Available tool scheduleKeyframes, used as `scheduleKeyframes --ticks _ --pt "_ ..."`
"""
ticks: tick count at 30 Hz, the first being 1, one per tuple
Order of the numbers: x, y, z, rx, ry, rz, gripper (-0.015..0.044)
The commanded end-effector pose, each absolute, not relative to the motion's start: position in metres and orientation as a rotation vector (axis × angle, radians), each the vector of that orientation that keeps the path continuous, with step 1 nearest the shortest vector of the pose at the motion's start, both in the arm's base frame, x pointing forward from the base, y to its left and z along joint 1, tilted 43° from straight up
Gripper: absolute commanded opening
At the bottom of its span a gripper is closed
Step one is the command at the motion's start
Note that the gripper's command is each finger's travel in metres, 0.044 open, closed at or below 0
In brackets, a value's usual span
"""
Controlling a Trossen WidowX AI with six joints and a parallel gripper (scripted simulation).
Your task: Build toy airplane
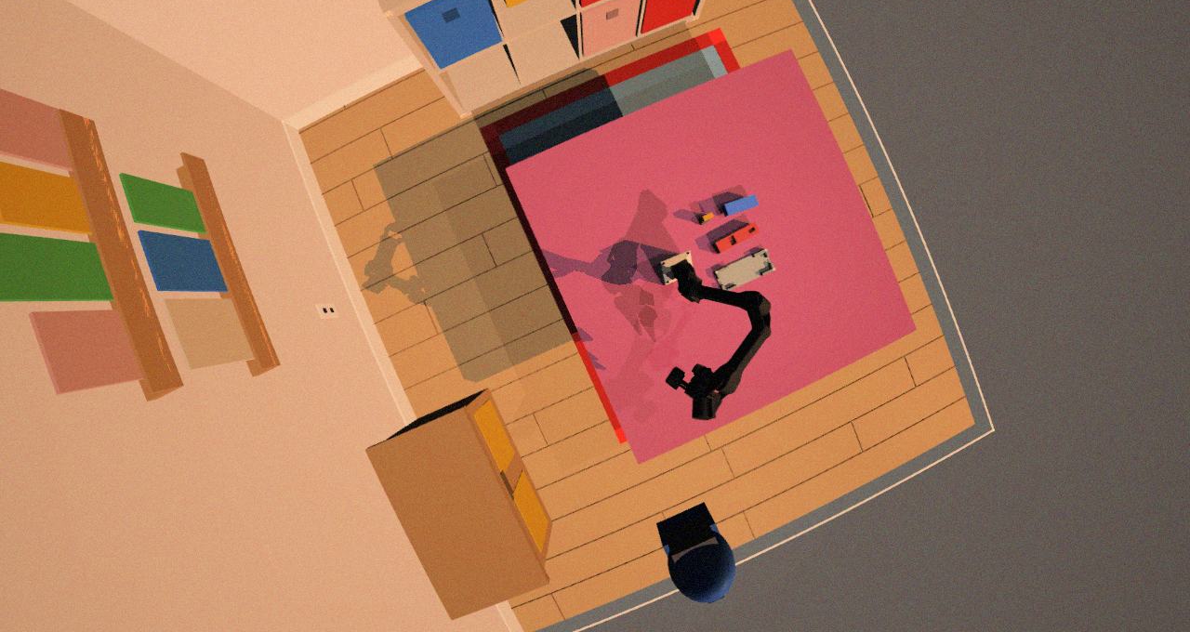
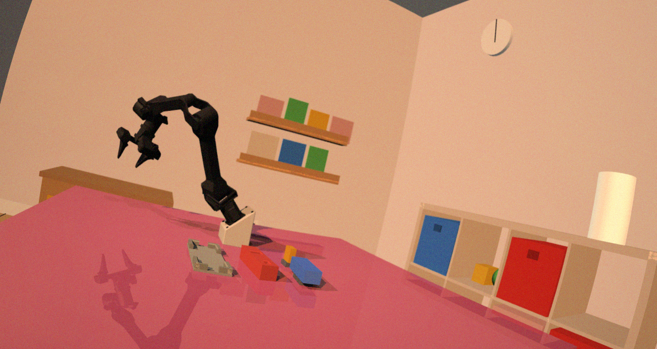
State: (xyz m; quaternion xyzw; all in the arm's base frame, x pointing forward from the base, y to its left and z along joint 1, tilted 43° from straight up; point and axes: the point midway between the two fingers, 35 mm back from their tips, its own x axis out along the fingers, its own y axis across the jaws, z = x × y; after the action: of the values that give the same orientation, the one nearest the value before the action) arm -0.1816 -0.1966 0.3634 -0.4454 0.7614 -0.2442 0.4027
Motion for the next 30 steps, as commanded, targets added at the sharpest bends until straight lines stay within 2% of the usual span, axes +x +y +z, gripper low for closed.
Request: scheduleKeyframes --ticks 1,6,12,21,30 --pt "-0.182 -0.197 0.363 -1.125 1.924 -0.617 0.0426" --pt "-0.169 -0.215 0.357 -1.107 1.824 -0.63 0.044" --pt "-0.123 -0.261 0.336 -1.022 1.57 -0.621 0.044" --pt "-0.031 -0.312 0.299 -0.823 1.308 -0.52 0.044" --pt "0.08 -0.316 0.25 -0.527 1.205 -0.385 0.044"
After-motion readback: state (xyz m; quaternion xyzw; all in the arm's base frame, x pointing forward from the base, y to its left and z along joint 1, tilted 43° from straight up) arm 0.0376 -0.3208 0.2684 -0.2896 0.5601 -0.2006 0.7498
